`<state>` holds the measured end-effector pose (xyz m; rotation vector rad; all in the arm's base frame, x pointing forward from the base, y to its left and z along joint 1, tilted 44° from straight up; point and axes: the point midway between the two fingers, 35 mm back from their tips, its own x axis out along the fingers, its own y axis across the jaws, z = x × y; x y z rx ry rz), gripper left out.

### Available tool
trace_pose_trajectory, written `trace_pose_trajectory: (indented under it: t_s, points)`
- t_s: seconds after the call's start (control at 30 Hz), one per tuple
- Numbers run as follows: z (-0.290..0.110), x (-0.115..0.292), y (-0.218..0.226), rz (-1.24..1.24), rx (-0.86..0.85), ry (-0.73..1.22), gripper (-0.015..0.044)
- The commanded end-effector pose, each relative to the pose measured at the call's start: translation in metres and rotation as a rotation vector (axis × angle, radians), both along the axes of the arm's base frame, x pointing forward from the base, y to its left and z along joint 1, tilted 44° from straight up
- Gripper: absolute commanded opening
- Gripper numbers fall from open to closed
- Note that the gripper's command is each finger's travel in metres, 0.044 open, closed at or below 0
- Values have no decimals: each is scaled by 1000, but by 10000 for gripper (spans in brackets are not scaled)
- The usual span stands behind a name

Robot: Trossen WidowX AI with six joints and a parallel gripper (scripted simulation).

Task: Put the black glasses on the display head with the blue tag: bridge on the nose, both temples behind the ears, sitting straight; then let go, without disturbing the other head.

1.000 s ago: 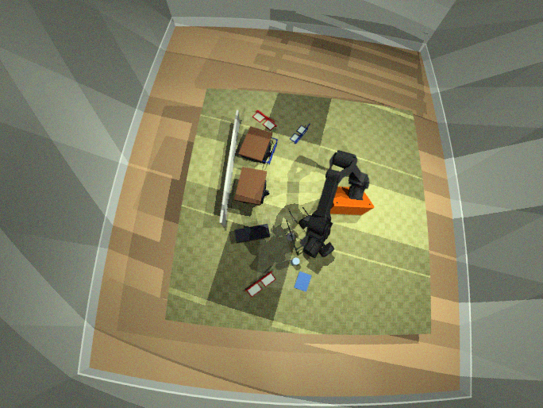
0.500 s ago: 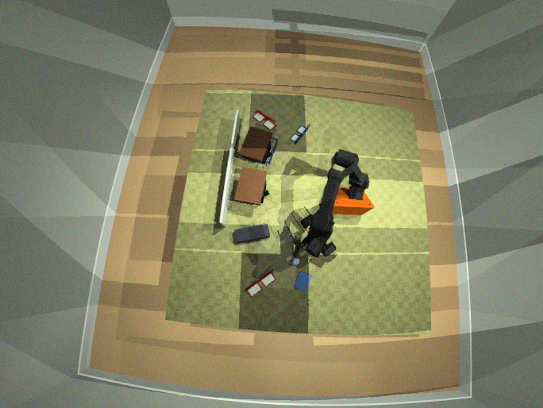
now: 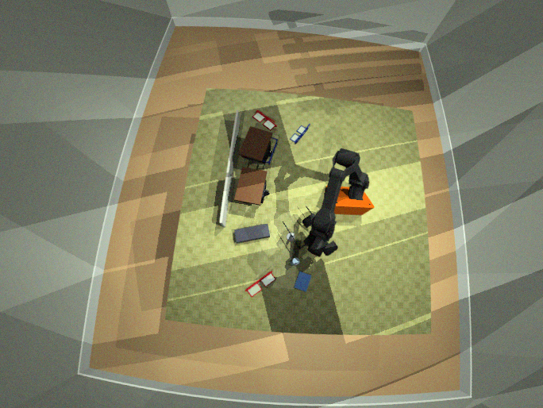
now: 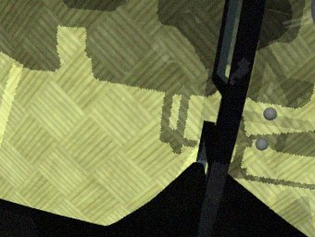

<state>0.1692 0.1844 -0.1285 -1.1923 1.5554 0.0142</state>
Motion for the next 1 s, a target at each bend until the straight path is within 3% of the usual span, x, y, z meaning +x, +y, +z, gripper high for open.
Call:
trace_pose_trajectory:
  t_s: [0.0,0.97]
  points:
    - [0,-3,-3,-5,-3,4,0]
    - [-2,1,0,-5,-3,4,0]
